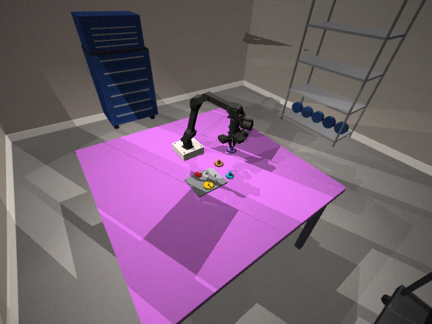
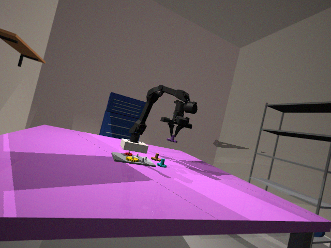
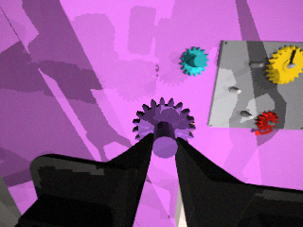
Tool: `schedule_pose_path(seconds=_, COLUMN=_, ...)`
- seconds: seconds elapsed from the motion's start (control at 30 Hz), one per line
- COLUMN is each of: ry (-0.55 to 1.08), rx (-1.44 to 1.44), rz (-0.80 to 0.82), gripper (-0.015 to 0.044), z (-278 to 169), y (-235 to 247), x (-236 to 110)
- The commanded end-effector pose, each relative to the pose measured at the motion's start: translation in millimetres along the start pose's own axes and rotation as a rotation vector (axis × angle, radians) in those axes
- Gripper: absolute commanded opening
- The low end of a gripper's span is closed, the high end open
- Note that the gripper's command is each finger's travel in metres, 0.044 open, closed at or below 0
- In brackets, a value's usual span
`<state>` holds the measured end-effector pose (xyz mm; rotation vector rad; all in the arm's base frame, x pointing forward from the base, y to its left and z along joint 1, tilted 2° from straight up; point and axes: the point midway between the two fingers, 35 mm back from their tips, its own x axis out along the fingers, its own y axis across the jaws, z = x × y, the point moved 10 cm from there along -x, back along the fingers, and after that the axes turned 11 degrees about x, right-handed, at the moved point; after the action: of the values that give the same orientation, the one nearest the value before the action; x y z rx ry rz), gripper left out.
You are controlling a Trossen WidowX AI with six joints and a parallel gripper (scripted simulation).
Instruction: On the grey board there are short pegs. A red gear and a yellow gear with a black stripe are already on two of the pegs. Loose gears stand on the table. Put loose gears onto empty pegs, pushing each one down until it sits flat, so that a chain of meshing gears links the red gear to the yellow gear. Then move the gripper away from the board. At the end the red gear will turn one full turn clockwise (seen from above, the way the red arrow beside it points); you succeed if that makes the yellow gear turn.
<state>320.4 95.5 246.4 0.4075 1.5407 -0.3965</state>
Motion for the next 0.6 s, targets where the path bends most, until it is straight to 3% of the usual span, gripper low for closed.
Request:
schedule_pose_path(seconds=0.0, ry=-0.006, rx=-0.004, rz=0.008, gripper=0.0000, z=1, y=-2, x=-6)
schedule_pose_path(seconds=0.57, ry=-0.009, rx=-0.004, rz=0.005, gripper=0.0000, z=20, y=-40, x=13)
